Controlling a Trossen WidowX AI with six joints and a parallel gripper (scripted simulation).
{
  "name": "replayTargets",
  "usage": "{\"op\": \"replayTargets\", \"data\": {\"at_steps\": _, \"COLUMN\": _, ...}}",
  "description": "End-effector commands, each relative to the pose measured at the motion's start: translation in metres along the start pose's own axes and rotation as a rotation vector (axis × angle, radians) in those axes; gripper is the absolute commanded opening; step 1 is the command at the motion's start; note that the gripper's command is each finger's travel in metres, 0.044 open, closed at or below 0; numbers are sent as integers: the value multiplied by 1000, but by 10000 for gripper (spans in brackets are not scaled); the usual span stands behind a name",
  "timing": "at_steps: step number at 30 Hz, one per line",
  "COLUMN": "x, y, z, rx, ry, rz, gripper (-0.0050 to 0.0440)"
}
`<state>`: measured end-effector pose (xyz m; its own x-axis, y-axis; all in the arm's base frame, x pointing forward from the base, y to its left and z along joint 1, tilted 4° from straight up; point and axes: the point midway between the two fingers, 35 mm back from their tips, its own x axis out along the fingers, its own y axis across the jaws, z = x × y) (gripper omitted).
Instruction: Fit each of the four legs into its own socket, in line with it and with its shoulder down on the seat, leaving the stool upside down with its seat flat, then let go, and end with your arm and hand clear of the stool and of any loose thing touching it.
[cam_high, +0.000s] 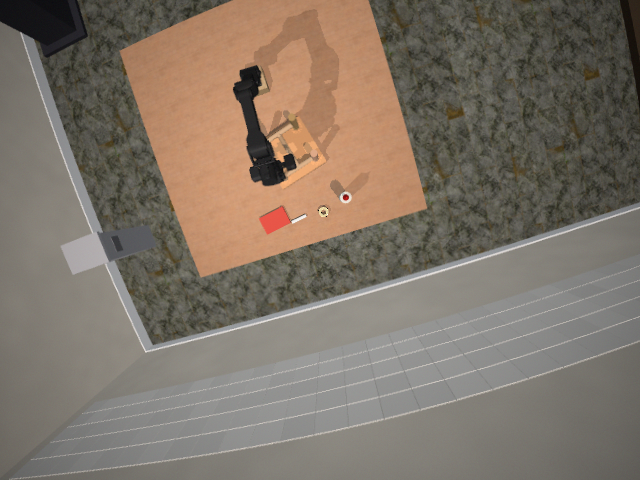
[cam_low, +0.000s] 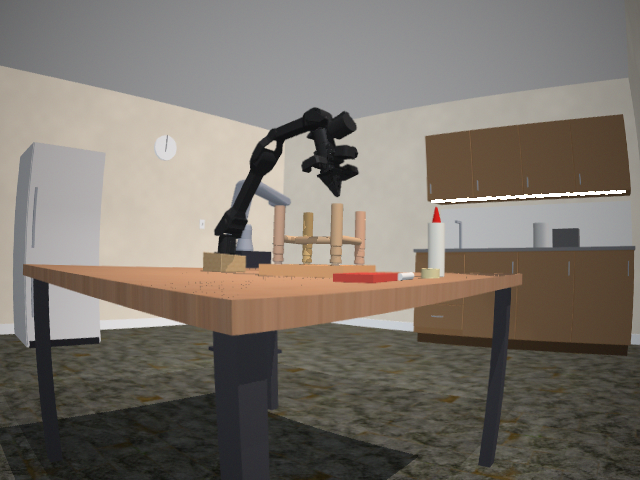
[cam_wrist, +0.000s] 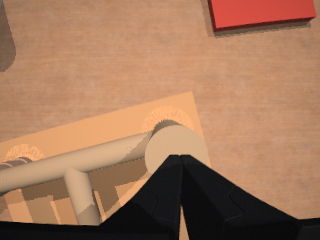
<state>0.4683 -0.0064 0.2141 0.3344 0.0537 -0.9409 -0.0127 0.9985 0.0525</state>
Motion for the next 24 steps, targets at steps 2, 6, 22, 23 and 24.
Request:
{"op": "replayTargets", "data": {"at_steps": 2, "x": -2, "y": -1, "z": 2, "rx": -2, "ry": 4, "rz": 0, "gripper": 0}}
{"op": "replayTargets", "data": {"at_steps": 6, "x": -8, "y": -3, "z": -4, "rx": 6, "ry": 0, "rz": -2, "gripper": 0}}
{"op": "replayTargets", "data": {"at_steps": 22, "x": -65, "y": -40, "z": -118, "rx": 110, "ry": 24, "rz": -32, "gripper": 0}}
{"op": "replayTargets", "data": {"at_steps": 23, "x": -67, "y": -41, "z": -126, "rx": 117, "ry": 26, "rz": -33, "gripper": 0}}
{"op": "replayTargets", "data": {"at_steps": 24, "x": -68, "y": -42, "z": -135, "rx": 124, "ry": 27, "rz": -35, "gripper": 0}}
